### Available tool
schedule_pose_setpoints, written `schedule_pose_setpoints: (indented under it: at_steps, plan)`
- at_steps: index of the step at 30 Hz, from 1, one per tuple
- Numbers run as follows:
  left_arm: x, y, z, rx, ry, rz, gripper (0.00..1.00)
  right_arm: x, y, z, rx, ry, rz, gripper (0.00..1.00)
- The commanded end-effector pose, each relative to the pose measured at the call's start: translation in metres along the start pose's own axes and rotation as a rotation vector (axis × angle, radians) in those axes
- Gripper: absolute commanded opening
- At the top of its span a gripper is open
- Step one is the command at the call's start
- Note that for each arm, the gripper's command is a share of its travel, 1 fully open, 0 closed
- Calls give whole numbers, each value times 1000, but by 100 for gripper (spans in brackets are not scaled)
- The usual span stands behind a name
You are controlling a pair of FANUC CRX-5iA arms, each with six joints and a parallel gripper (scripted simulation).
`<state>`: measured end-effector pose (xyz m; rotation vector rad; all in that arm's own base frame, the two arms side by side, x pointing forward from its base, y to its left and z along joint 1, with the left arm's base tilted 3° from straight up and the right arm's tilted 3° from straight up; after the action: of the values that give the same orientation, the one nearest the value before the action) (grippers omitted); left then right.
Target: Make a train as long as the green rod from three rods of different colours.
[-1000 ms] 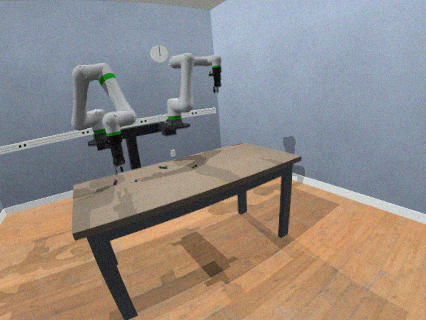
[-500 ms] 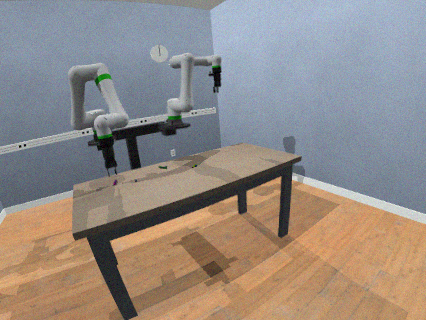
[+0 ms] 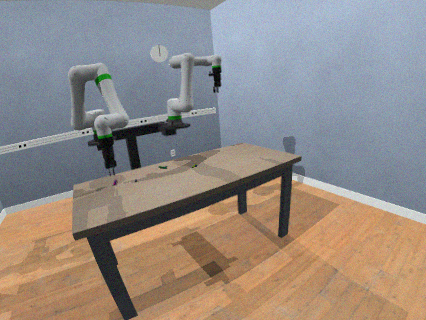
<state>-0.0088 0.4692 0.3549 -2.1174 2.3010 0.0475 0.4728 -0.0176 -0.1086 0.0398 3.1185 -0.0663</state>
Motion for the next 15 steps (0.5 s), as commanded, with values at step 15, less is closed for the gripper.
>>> schedule_pose_setpoints:
  at_steps: [15]
  plan:
    - [0,0,-1,0,-2,0,100,-1,0,2,0,-2,0,54]
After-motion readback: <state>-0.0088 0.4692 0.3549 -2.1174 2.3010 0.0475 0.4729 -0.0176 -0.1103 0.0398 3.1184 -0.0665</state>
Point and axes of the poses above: on each arm, the point where the finger pads meet when closed, its own z axis out along the fingers, its own y axis across the jaws, x = y × z, the point moved 5 cm from there along -z, back along the fingers, and after that the axes turned 6 degrees about z, right-handed, at the moved point
